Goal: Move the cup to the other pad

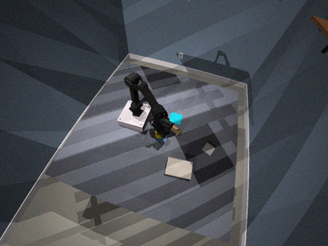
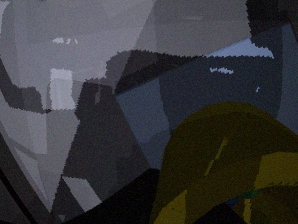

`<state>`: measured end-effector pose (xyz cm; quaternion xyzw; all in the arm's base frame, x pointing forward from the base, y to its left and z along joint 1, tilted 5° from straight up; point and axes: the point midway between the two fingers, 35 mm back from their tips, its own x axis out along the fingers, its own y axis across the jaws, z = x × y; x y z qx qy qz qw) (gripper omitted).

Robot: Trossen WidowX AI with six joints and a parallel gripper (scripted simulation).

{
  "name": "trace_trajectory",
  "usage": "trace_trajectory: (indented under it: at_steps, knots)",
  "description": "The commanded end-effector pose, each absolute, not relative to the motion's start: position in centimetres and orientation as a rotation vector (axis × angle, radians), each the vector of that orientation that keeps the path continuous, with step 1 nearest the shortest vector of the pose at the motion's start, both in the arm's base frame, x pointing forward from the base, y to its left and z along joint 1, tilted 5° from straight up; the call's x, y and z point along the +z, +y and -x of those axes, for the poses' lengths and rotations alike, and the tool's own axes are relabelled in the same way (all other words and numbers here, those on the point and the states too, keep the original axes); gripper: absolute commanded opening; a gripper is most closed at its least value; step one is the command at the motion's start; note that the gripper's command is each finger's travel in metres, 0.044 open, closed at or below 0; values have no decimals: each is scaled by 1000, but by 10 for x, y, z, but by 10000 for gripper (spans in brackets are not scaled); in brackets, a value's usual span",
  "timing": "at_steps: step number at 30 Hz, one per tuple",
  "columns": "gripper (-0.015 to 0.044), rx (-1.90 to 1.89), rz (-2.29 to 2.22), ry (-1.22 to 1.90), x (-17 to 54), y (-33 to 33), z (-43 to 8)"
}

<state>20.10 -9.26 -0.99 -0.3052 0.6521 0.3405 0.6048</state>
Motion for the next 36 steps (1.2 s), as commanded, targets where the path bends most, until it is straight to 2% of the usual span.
trace_trajectory:
  at_steps: [1,16,36]
  knots:
    - [0,771,719,1496,8,-95,-208]
    - [0,774,721,1499,63,-93,-208]
    - [0,787,715,1504,62,-90,-204]
